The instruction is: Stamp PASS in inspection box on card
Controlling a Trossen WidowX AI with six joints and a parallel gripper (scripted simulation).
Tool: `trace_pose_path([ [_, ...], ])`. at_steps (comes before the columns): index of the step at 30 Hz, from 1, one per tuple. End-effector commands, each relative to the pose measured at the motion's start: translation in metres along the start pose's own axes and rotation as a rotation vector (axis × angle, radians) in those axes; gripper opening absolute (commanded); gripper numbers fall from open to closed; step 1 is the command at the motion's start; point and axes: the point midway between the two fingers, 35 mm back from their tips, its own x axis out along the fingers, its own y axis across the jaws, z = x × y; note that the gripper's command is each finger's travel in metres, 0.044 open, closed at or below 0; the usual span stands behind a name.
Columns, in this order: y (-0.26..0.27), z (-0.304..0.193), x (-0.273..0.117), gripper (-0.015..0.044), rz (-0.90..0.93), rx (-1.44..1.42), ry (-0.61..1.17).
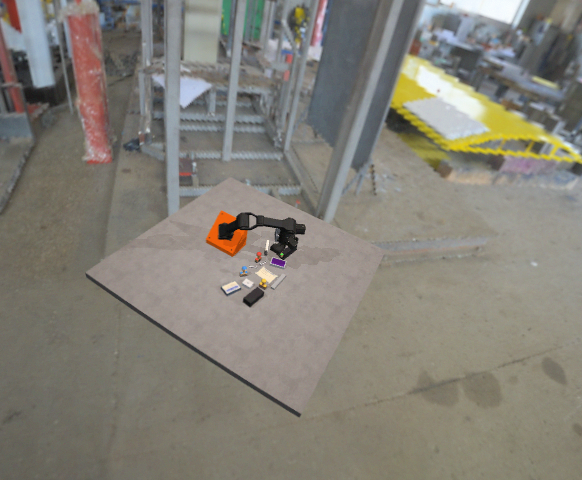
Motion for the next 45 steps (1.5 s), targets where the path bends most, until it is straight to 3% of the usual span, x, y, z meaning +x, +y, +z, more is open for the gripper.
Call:
trace_pose_path([
  [1, -0.003, 0.003, -0.004, 0.0, 0.002, -0.006, -0.011],
  [45, -0.003, 0.004, 0.024, 0.0, 0.002, -0.005, -0.012],
])
